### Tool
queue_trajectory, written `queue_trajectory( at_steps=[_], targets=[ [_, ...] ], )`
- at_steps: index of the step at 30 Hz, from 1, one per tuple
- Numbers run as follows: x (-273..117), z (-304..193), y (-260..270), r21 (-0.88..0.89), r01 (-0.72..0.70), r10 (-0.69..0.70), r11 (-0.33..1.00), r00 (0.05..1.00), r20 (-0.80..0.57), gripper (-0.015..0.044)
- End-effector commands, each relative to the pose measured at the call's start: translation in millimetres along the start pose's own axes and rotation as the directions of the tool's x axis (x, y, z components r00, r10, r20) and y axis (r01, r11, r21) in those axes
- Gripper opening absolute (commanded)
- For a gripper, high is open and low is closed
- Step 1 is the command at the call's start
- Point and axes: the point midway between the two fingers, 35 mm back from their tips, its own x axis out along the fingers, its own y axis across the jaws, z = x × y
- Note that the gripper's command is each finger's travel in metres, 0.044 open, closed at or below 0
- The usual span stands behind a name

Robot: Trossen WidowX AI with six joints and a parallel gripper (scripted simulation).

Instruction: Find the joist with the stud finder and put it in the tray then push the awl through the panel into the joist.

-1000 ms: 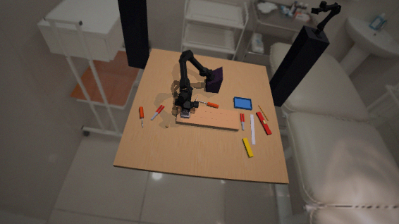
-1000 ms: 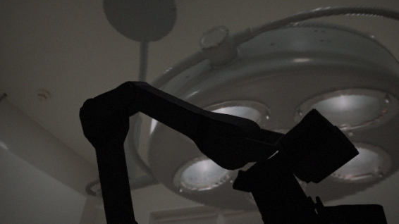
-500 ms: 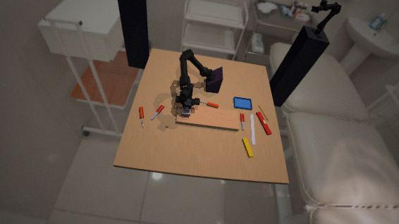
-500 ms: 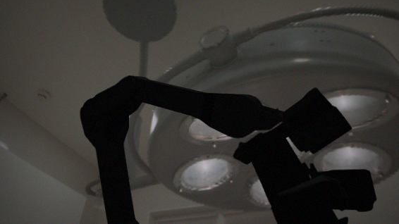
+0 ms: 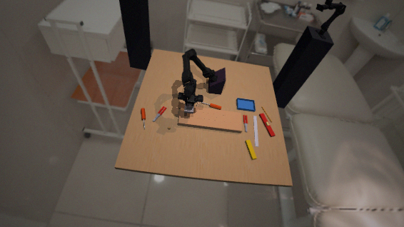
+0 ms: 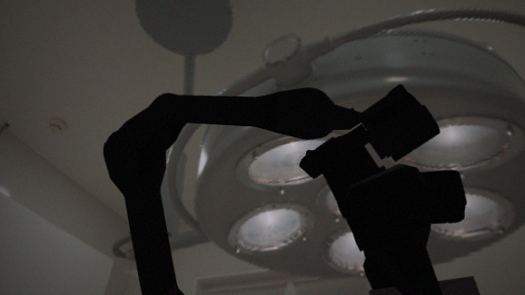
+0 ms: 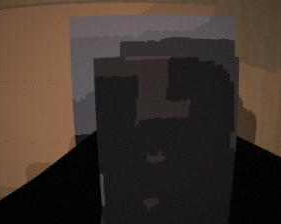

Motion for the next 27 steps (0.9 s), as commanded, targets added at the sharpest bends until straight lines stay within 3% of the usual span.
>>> queue_trajectory(
  at_steps=[1, 14, 27],
  targets=[
    [-4, 14, 23, -0.051, -0.034, 0.035, 0.998, 0.999, 0.023, 0.0],
    [-7, 41, 145, -0.338, -0.171, 0.194, 0.925, 0.98, 0.033, 0.0],
    [-20, 29, 270, -0.598, -0.256, 0.31, 0.76, 0.951, -0.012, 0.0]
  ],
)
